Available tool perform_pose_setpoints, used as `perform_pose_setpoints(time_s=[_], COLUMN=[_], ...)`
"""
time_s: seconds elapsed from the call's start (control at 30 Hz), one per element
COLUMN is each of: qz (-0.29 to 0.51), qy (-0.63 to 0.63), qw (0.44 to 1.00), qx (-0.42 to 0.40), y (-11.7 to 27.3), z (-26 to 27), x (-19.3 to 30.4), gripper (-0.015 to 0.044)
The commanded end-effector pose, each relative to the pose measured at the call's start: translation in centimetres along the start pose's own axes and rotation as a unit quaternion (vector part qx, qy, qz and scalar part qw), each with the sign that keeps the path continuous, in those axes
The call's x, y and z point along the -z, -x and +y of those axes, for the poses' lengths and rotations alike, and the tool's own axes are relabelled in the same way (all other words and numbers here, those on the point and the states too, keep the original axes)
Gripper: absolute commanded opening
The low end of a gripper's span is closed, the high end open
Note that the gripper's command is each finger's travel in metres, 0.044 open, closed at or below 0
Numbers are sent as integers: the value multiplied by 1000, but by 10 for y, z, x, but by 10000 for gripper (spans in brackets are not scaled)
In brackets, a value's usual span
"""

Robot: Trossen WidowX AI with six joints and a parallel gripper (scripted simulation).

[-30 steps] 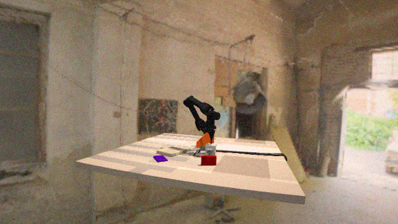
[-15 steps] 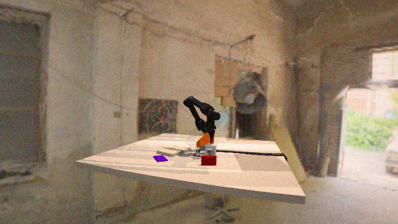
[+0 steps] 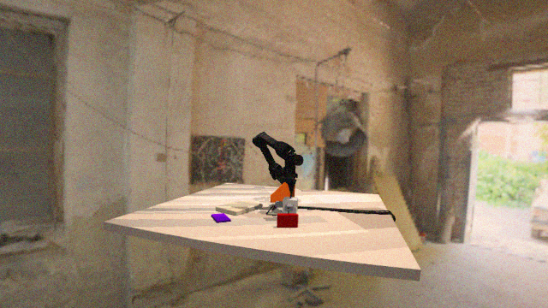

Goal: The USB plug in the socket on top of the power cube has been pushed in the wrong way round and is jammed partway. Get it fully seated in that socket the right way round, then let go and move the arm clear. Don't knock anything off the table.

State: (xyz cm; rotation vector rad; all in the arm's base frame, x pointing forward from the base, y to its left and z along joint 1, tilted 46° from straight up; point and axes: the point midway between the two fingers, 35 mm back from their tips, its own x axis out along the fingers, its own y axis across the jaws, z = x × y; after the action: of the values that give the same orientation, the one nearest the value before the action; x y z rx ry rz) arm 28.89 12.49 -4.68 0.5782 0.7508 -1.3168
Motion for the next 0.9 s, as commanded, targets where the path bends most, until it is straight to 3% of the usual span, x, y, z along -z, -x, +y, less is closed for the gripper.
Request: perform_pose_setpoints(time_s=[0.0, 0.87], qz=[-1, -1], qy=[1, 1], qw=[1000, 1000], qx=[-1, -1], y=[-1, -4], z=[1, 1], x=[0, -1], gripper=[0, 0])
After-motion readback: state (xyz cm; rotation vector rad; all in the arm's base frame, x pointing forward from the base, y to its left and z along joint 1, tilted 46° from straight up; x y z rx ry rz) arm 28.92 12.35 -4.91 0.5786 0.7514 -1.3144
